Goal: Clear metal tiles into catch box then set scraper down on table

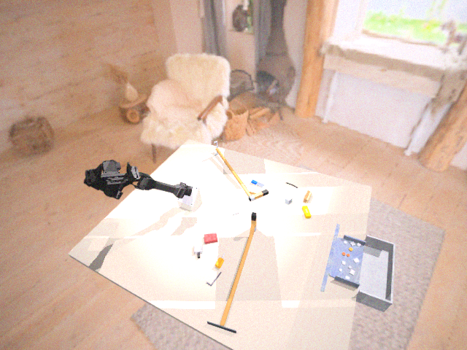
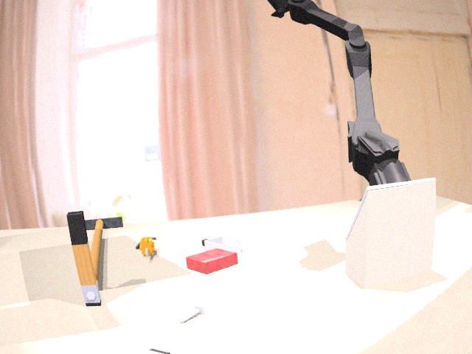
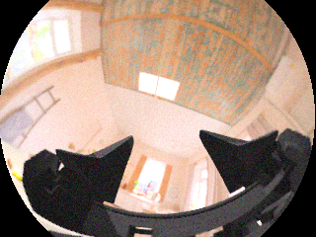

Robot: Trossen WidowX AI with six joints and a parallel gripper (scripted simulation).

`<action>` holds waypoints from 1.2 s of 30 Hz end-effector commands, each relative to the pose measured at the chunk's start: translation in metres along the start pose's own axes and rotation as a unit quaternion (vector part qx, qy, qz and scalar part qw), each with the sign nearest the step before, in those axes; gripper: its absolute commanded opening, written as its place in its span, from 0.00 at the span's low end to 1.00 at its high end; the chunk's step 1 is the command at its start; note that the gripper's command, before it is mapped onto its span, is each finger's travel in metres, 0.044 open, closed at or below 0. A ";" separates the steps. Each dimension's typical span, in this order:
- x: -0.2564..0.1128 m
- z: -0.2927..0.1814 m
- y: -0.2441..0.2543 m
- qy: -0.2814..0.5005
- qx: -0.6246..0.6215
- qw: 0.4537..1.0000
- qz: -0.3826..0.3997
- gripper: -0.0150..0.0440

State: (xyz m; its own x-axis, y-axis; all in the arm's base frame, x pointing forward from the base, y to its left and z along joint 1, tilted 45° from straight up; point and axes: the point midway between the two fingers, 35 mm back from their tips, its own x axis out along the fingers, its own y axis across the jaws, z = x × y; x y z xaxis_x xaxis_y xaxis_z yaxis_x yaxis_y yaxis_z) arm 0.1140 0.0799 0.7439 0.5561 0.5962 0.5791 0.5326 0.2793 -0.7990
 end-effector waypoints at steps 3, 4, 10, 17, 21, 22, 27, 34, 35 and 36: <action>0.000 0.000 0.000 0.000 0.000 1.000 0.000 1.00; 0.000 0.000 0.000 0.000 0.000 1.000 0.000 1.00; 0.000 0.000 0.000 0.000 0.000 1.000 0.000 1.00; 0.000 0.000 0.000 0.000 0.000 1.000 0.000 1.00; 0.000 0.000 0.000 0.000 0.000 1.000 0.000 1.00; 0.000 0.000 0.000 0.000 0.000 1.000 0.000 1.00; 0.000 0.000 0.000 0.000 0.000 1.000 0.000 0.96; 0.003 -0.007 0.004 -0.001 -0.003 1.000 -0.008 0.64; 0.004 -0.008 0.005 -0.001 -0.004 1.000 -0.009 0.60; 0.004 -0.009 0.006 -0.001 -0.004 1.000 -0.010 0.56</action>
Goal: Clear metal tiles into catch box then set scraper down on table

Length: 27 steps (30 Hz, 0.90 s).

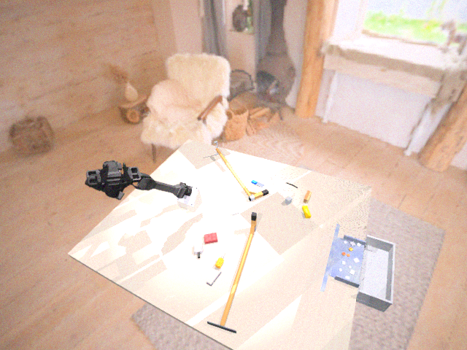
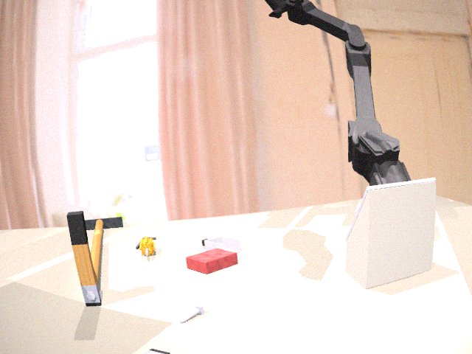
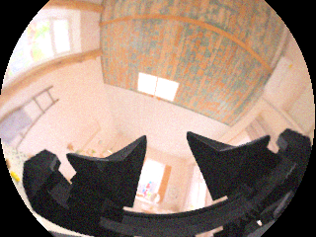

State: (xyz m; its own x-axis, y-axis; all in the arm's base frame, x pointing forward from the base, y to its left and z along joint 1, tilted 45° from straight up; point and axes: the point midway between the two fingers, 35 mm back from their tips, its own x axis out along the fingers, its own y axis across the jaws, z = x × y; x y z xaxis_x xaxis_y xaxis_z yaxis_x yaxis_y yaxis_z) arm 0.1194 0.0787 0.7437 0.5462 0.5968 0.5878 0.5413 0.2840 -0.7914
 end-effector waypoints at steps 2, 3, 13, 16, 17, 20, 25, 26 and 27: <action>0.004 -0.010 0.006 0.005 0.005 1.000 -0.004 0.47; 0.005 -0.013 0.008 0.008 0.011 1.000 -0.003 0.42; 0.014 -0.045 0.032 0.040 0.076 0.996 0.007 0.25; 0.017 -0.055 0.040 0.049 0.095 0.994 0.011 0.25; 0.018 -0.058 0.042 0.053 0.101 0.993 0.012 0.25; 0.020 -0.066 0.051 0.062 0.120 0.991 0.016 0.25; 0.024 -0.081 0.065 0.079 0.151 0.985 0.022 0.25; 0.025 -0.083 0.068 0.083 0.157 0.984 0.024 0.25; 0.026 -0.086 0.071 0.086 0.163 0.983 0.025 0.25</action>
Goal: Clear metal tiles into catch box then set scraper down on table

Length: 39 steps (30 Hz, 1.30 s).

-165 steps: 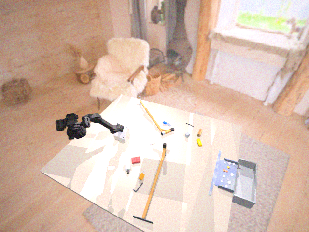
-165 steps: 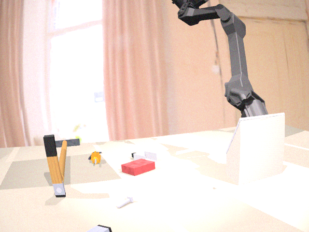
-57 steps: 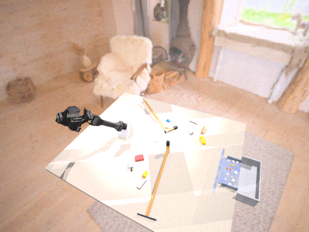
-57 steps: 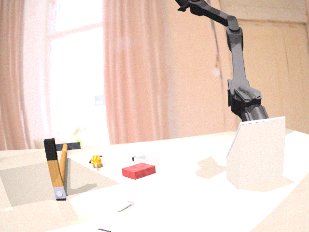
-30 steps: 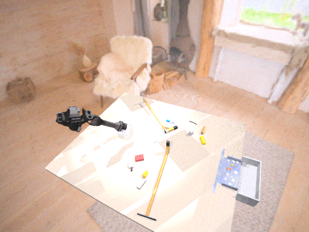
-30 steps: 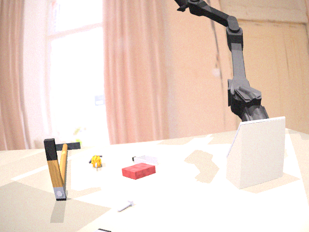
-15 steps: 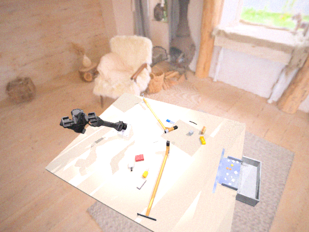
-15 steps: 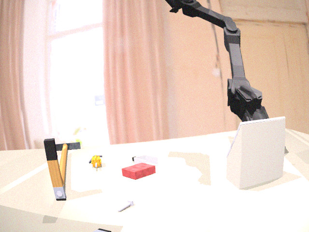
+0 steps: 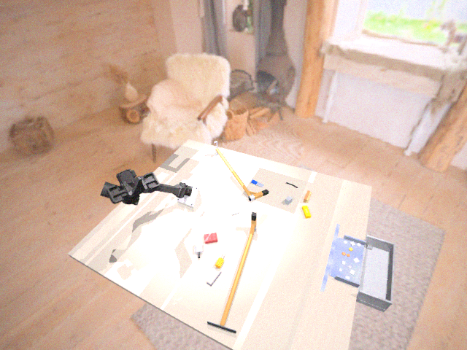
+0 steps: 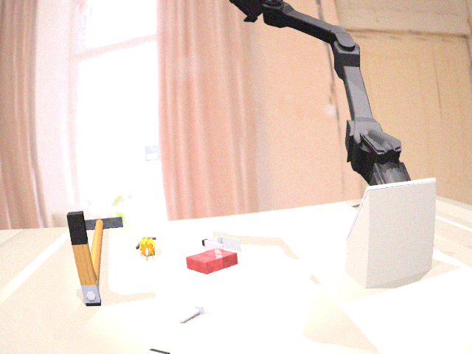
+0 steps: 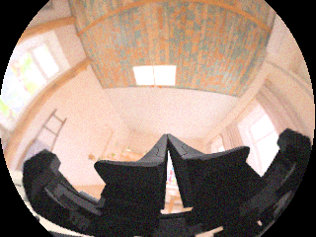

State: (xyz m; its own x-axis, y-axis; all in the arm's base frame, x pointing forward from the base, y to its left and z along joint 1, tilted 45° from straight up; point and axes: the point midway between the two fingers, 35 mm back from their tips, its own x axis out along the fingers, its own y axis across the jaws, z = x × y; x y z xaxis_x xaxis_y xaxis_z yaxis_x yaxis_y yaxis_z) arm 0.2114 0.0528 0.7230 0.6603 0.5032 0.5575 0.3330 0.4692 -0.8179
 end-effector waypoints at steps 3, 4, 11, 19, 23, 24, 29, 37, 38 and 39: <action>0.009 -0.024 0.015 0.024 0.043 0.999 0.009 0.25; 0.011 -0.027 0.017 0.028 0.049 0.998 0.011 0.25; 0.019 -0.049 0.033 0.053 0.090 0.994 0.021 0.25; 0.028 -0.073 0.054 0.083 0.135 0.987 0.033 0.25; 0.032 -0.085 0.066 0.099 0.156 0.982 0.039 0.25; 0.033 -0.088 0.068 0.103 0.162 0.981 0.041 0.25; 0.037 -0.102 0.083 0.122 0.187 0.973 0.049 0.25; 0.043 -0.123 0.108 0.154 0.227 0.960 0.062 0.25; 0.044 -0.125 0.112 0.158 0.231 0.958 0.063 0.25; 0.044 -0.128 0.115 0.162 0.236 0.956 0.065 0.25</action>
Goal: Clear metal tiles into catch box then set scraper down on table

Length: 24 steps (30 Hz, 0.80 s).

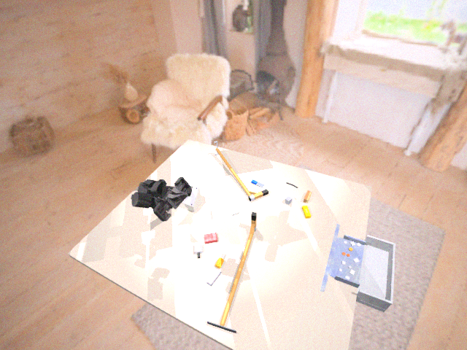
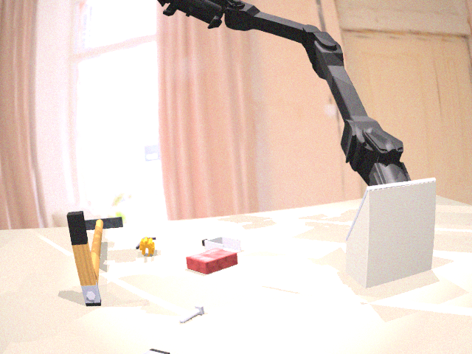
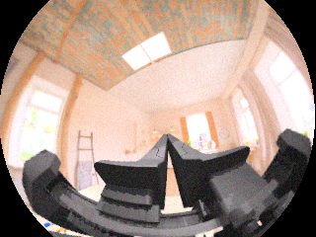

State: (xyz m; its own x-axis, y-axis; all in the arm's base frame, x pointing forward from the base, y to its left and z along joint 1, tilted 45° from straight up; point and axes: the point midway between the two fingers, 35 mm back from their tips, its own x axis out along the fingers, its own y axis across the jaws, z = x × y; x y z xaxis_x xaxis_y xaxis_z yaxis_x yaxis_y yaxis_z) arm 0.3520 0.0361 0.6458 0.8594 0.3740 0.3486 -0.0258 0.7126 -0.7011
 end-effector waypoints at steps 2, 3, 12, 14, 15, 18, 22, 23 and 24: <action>0.011 -0.019 0.011 0.024 0.030 0.999 0.009 0.25; 0.013 -0.023 0.013 0.029 0.034 0.999 0.011 0.25; 0.028 -0.052 0.031 0.068 0.076 0.994 0.024 0.25; 0.031 -0.058 0.036 0.077 0.084 0.993 0.027 0.25; 0.032 -0.061 0.038 0.082 0.089 0.992 0.028 0.25; 0.037 -0.071 0.045 0.096 0.101 0.990 0.033 0.25; 0.042 -0.083 0.055 0.114 0.118 0.986 0.038 0.25; 0.043 -0.086 0.058 0.119 0.122 0.985 0.040 0.25; 0.044 -0.089 0.060 0.123 0.125 0.984 0.041 0.25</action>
State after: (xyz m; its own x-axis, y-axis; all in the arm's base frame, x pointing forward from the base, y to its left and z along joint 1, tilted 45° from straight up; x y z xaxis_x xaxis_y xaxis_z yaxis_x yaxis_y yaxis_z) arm 0.4237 0.0405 0.5763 0.9384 0.3117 0.1490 -0.1796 0.8087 -0.5602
